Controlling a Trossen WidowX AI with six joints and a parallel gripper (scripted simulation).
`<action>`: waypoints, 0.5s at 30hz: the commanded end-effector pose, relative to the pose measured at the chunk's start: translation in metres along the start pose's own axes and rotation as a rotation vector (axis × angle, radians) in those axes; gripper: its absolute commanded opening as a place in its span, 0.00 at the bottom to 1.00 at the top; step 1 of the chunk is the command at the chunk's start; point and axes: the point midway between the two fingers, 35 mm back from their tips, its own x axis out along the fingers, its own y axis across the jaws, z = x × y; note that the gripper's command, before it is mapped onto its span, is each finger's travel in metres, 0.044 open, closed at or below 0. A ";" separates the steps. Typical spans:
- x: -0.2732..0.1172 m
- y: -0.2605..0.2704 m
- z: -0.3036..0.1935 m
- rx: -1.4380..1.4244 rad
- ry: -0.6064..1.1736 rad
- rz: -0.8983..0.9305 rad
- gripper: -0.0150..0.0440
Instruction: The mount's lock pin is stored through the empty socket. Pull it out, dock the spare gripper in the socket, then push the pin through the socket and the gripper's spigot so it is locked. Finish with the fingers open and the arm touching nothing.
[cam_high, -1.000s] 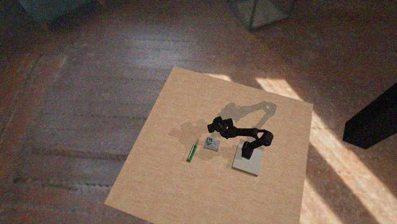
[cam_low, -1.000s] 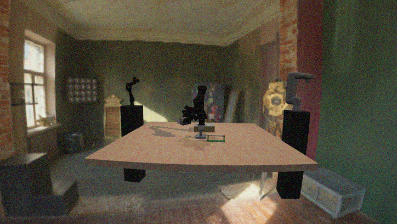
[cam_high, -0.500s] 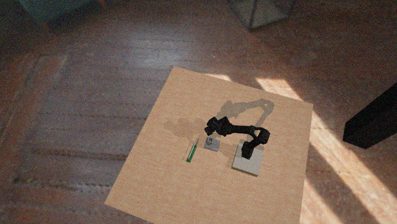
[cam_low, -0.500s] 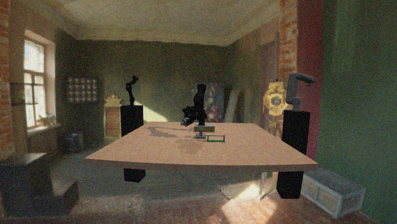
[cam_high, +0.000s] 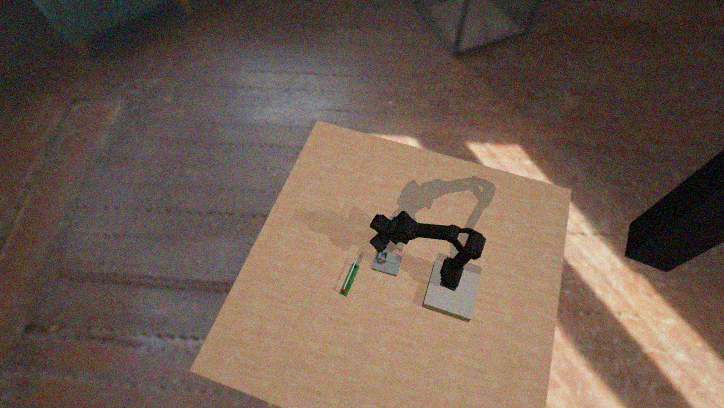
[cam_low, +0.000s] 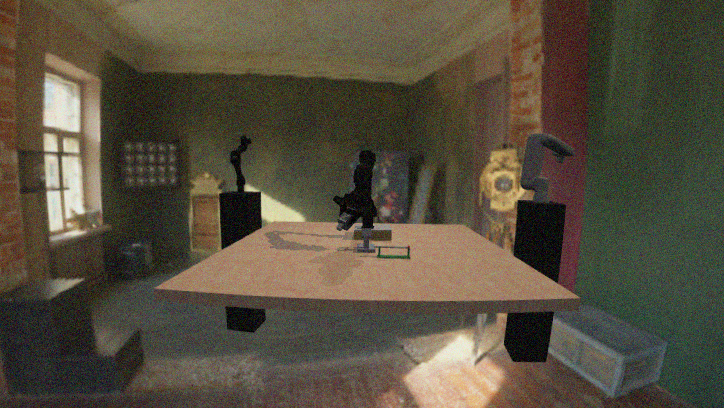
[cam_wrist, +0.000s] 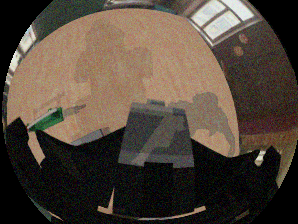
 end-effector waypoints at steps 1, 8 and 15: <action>-0.006 0.006 0.003 -0.043 0.031 0.024 0.25; -0.014 0.015 0.001 -0.132 0.117 0.067 0.25; -0.025 0.023 -0.003 -0.216 0.203 0.111 0.25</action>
